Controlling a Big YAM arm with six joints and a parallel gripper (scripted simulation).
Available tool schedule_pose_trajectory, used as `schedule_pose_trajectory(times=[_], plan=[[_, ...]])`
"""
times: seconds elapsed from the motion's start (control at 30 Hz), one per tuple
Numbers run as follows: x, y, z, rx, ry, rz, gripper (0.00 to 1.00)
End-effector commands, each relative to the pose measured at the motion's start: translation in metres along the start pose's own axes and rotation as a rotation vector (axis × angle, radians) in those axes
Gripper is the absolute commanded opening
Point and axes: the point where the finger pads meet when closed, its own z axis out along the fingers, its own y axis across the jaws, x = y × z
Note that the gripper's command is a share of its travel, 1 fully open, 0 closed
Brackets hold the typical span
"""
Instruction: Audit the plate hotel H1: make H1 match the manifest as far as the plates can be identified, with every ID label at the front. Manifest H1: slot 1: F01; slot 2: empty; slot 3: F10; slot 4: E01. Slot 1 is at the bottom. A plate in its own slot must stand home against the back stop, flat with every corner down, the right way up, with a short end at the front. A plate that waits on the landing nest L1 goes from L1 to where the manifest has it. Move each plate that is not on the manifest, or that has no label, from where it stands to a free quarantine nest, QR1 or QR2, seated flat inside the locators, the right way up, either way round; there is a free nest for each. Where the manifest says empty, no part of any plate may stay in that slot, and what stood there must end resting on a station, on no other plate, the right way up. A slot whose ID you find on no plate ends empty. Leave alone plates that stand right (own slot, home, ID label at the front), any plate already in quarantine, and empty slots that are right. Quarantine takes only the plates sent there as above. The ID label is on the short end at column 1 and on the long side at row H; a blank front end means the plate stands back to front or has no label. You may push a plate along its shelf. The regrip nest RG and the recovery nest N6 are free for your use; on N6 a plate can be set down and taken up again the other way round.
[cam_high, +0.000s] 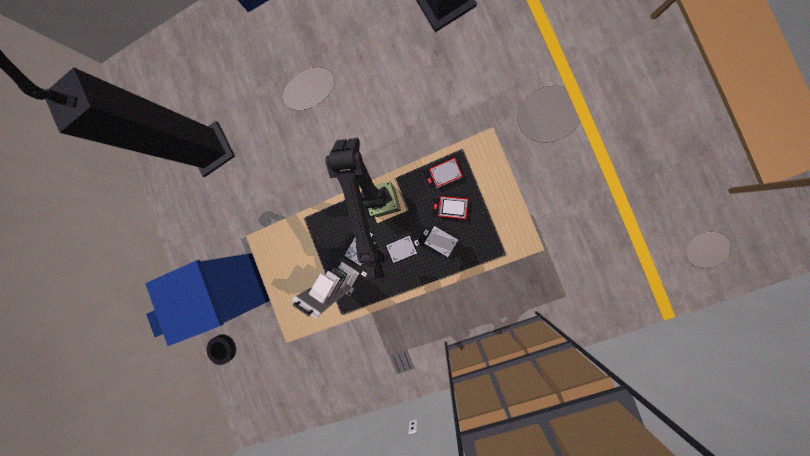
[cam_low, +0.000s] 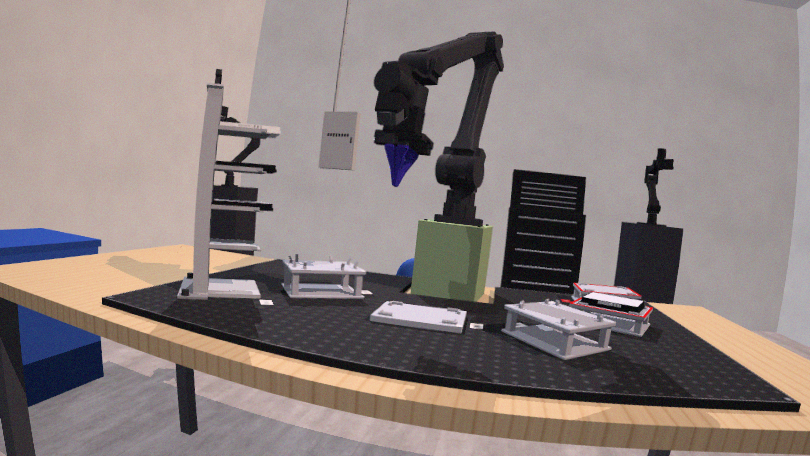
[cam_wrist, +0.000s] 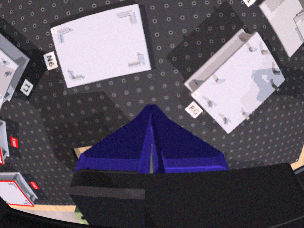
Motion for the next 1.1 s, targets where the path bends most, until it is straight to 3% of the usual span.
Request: schedule_pose_trajectory(times=[0.0, 0.33, 0.47, 0.97, 1.07], plan=[[-0.006, -0.012, -0.005, 0.022, -0.062, 0.054, 0.00], [-0.005, -0.044, -0.004, 0.074, -0.165, 0.176, 0.00], [-0.007, -0.037, -0.004, 0.078, -0.187, 0.178, 0.00], [-0.007, -0.037, -0.005, 0.147, -0.341, 0.364, 0.00], [-0.007, -0.037, -0.005, 0.152, -0.352, 0.376, 0.00]])
